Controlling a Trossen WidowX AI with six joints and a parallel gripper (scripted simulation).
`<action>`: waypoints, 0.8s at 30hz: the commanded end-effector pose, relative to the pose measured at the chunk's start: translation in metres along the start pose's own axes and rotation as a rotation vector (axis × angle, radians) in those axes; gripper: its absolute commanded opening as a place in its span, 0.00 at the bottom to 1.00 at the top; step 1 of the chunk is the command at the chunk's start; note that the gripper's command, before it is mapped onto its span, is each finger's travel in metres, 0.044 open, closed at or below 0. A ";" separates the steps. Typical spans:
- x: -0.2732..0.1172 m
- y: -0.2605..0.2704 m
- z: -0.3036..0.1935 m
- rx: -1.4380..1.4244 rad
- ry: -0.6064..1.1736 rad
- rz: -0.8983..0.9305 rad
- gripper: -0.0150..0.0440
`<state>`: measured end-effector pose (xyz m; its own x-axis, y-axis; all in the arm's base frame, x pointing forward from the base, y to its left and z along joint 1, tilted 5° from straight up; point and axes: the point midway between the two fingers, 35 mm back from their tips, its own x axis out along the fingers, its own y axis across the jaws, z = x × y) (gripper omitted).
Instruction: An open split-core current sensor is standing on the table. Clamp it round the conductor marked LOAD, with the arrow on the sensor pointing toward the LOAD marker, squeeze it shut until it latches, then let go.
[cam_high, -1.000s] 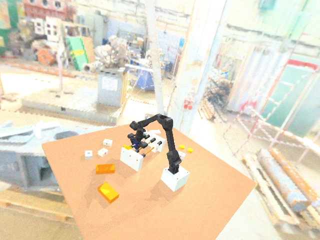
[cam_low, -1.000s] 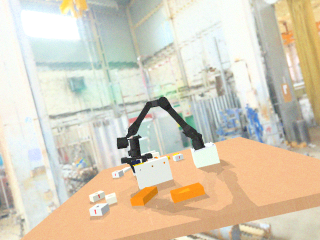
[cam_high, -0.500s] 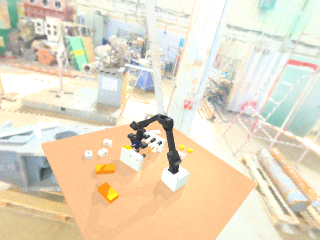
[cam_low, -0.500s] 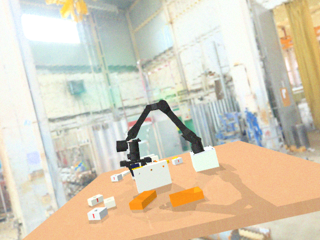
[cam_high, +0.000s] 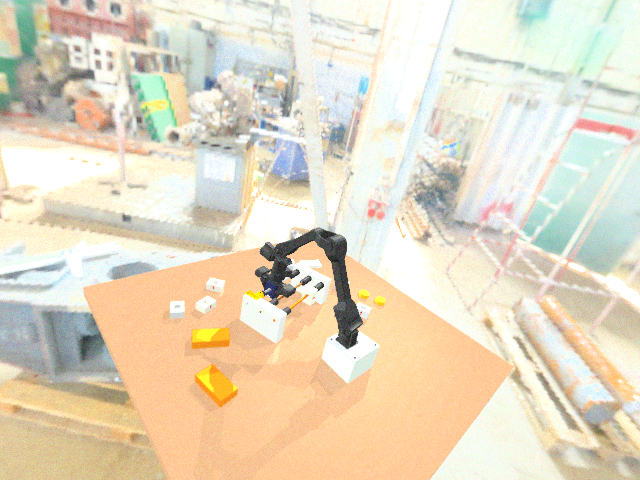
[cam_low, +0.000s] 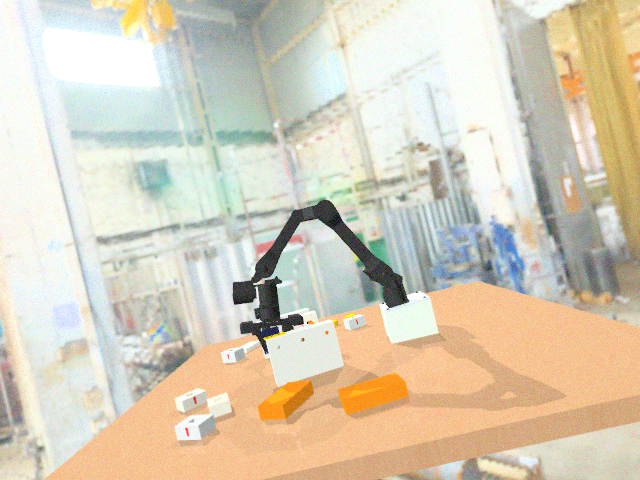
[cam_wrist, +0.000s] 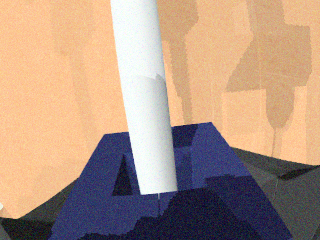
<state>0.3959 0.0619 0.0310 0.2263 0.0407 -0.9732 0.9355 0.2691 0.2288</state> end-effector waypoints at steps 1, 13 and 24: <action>0.000 0.000 0.000 0.000 0.000 0.000 0.69; 0.000 0.000 0.000 0.000 0.000 0.000 0.69; 0.000 0.000 0.000 0.000 0.000 0.000 0.73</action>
<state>0.3959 0.0619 0.0310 0.2263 0.0407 -0.9732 0.9356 0.2691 0.2288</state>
